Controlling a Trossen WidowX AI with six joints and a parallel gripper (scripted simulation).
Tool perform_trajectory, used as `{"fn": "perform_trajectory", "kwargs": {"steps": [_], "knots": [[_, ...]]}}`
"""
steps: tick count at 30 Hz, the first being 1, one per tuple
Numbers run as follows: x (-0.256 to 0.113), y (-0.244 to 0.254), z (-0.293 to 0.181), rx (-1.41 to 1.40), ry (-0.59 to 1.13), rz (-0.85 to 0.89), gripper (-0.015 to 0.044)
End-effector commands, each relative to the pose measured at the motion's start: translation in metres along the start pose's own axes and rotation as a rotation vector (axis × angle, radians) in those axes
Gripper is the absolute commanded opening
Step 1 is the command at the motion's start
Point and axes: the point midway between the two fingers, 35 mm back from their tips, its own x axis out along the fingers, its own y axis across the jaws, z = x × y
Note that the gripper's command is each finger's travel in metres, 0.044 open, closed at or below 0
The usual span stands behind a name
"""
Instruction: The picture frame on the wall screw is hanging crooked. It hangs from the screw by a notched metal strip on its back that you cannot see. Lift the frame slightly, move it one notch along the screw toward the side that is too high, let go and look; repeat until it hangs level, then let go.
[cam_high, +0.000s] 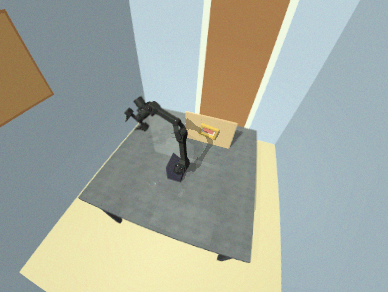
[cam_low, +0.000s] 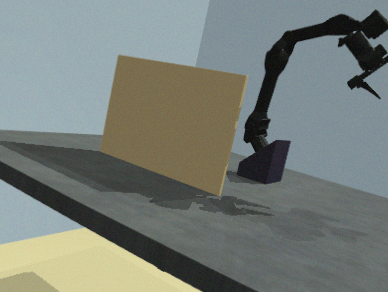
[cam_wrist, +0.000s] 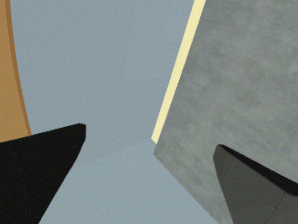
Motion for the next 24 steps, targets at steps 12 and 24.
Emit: {"fn": "perform_trajectory", "kwargs": {"steps": [12, 24], "knots": [[-0.142, -0.061, 0.072, 0.094, -0.257, 0.247, 0.0260], [-0.266, -0.188, 0.108, 0.251, -0.636, 0.521, 0.0260]]}}
